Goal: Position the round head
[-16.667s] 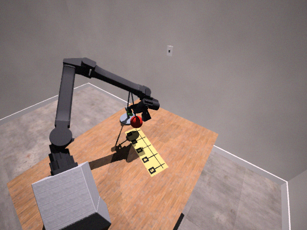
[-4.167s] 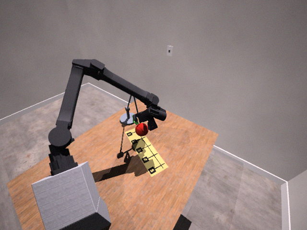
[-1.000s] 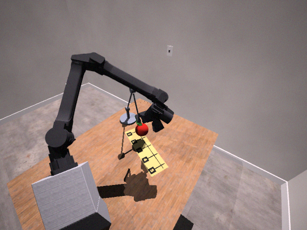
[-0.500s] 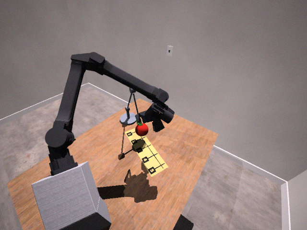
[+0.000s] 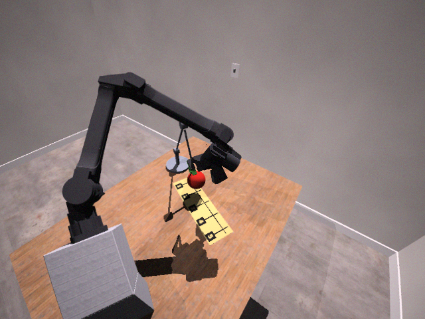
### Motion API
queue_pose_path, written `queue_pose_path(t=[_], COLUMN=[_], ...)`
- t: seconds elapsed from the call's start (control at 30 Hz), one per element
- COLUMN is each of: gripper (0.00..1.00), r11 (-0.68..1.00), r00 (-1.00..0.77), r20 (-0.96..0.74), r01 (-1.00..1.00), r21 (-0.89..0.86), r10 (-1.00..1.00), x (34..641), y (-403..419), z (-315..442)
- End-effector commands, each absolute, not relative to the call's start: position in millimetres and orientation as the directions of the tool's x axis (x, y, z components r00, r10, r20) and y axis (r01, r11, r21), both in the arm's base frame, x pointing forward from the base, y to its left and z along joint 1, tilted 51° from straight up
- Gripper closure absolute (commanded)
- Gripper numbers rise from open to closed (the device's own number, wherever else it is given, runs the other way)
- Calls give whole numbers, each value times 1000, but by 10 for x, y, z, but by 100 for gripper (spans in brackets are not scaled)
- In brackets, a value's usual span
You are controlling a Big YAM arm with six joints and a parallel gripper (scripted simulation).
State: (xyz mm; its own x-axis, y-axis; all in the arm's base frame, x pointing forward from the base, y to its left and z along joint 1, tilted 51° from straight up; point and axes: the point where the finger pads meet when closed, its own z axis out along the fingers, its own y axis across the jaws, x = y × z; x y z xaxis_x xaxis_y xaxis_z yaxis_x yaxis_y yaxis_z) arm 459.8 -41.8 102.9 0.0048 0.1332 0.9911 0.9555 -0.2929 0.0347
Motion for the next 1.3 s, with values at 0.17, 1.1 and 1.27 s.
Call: queue_pose_path(t=[0.17,1.1,1.27], gripper=[0,0,0], r11=[-298,-332,-361], r00=[-3,-10,-20], r20=[991,995,997], r01=[954,942,932], r21=[44,43,44], r10=[137,100,70], x=[4612,4628,4649], y=[-449,-497,-539], z=[1058,1285,1481])
